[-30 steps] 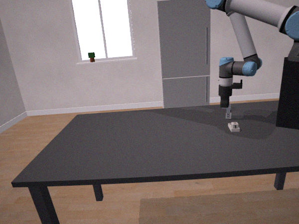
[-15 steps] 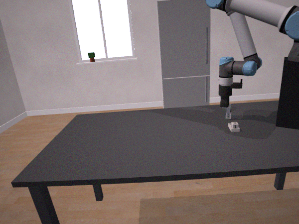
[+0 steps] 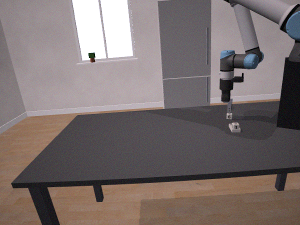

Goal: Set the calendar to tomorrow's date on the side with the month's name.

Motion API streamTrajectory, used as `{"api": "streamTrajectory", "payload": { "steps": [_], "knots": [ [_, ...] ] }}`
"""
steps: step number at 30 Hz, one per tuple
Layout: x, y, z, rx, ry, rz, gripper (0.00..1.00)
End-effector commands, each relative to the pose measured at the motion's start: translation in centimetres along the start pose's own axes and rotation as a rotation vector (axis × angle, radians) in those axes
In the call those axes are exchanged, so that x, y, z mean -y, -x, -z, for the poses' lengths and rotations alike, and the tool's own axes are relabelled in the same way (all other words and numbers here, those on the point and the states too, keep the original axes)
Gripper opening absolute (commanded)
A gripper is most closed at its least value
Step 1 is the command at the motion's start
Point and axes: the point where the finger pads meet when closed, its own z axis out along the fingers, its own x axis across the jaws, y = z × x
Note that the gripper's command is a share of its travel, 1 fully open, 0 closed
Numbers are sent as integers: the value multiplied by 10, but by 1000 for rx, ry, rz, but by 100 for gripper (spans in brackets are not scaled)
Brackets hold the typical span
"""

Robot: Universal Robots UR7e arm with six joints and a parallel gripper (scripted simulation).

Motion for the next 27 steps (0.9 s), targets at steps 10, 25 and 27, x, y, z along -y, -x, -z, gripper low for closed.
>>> {"api": "streamTrajectory", "payload": {
  "steps": [10, 25, 27],
  "knots": [
    [-1, 0, 43, 0, 1, 0, 87],
    [-1, 0, 52, 0, 1, 0, 100],
    [-1, 0, 52, 0, 1, 0, 100]
  ]
}}
